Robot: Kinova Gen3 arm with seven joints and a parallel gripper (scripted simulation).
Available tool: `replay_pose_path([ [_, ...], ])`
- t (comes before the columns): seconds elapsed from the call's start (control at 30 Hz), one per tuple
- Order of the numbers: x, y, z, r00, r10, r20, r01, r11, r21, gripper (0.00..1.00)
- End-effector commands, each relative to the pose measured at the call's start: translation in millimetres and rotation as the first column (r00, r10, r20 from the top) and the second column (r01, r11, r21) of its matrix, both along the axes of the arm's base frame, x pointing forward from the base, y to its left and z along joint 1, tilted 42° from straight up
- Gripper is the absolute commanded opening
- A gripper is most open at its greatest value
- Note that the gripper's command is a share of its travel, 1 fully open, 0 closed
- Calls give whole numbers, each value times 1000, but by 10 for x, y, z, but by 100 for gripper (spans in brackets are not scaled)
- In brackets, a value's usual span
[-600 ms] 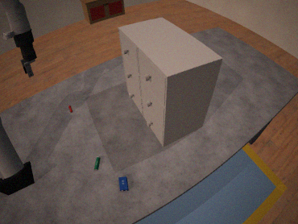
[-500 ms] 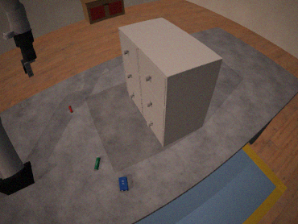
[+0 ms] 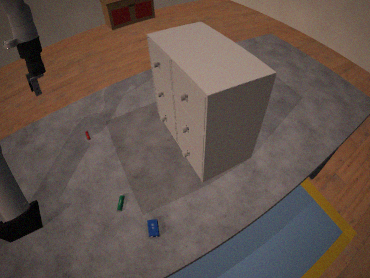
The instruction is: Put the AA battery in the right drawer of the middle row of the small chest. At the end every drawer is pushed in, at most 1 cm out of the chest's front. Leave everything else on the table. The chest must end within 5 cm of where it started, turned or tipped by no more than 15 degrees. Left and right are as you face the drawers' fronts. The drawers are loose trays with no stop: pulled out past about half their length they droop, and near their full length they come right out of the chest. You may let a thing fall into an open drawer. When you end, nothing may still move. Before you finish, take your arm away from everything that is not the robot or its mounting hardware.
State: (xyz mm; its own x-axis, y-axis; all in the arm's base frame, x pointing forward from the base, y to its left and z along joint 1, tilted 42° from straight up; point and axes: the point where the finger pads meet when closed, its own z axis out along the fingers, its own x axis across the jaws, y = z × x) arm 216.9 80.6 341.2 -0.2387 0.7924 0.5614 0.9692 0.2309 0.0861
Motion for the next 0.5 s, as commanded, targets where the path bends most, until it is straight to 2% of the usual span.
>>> replay_pose_path([
  [0.0,5,-5,3,1000,-1,1,1,1000,0,100],
  [0.2,156,-125,23,1000,-23,-4,24,1000,8,100],
  [0.33,426,-385,40,998,-65,-12,65,998,22,100],
  [0.43,687,-716,28,994,-109,-20,110,993,35,100],
  [0.47,687,-716,28,994,-109,-20,110,993,35,100],
])
